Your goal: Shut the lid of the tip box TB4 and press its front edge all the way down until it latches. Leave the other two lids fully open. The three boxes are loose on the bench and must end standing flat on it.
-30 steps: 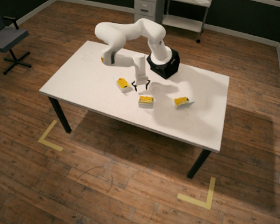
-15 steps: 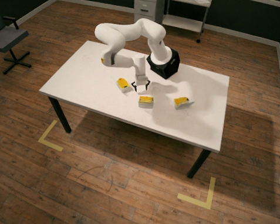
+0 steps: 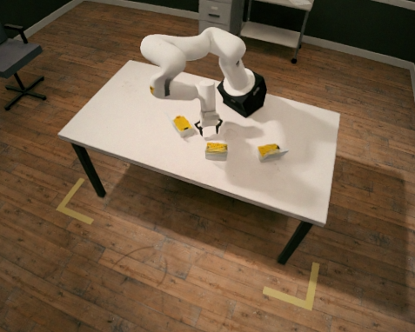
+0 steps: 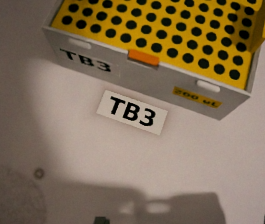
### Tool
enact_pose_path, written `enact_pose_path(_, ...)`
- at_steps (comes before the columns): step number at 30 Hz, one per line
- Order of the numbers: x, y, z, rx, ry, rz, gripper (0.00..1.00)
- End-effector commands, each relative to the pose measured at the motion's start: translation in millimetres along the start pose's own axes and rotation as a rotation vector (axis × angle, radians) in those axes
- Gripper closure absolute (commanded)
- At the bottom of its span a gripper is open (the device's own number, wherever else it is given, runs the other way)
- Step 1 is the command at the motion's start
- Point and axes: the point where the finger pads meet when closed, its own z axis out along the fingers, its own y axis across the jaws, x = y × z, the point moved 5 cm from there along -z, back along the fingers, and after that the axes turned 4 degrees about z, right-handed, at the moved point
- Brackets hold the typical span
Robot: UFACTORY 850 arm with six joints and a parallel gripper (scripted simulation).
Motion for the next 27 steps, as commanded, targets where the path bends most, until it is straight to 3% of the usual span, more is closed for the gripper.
enact_pose_path(1, 0.0, -0.1, -0.3, 0.000, 0.000, 0.000, 0.00)
enact_pose_path(23, 0.0, -0.1, -0.3, 0.000, 0.000, 0.000, 0.00)
enact_pose_path(27, 5.1, -0.6, -19.5, 0.000, 0.000, 0.000, 0.00)
